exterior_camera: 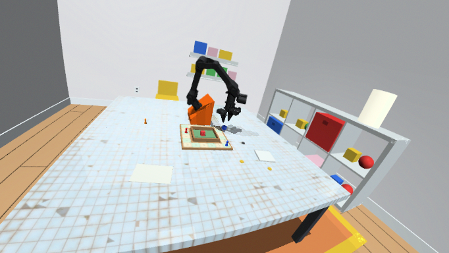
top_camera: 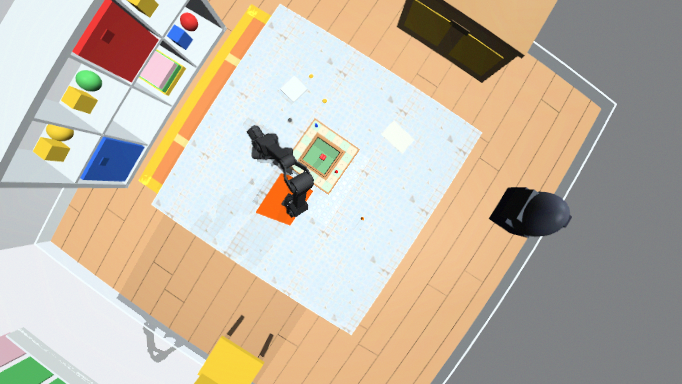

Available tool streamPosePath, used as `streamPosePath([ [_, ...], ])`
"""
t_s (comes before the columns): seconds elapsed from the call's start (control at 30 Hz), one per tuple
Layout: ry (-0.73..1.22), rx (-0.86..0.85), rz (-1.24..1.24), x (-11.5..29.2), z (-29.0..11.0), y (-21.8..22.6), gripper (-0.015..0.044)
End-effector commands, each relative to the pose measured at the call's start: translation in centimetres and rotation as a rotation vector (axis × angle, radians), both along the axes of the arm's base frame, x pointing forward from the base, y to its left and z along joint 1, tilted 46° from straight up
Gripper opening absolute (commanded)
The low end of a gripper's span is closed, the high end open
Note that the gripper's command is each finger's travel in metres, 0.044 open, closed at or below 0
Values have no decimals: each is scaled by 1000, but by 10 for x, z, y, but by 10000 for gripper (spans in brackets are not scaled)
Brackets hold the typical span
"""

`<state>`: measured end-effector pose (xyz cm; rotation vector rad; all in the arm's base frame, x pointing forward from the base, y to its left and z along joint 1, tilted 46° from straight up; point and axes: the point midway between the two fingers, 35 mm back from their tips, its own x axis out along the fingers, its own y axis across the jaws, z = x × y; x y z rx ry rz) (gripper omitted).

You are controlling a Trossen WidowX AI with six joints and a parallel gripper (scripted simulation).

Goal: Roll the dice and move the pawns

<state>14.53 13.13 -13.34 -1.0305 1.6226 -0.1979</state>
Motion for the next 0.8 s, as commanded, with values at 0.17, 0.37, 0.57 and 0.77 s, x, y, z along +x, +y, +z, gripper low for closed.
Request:
streamPosePath([
  [0.17, -8, -2, -6, 0, -14, -14, 275],
  [0.37, -8, -2, -6, 0, -20, -20, 275],
  [0.57, -8, -2, -6, 1, -27, -27, 275],
  [0.77, -8, -3, -6, 1, -34, -34, 275],
])
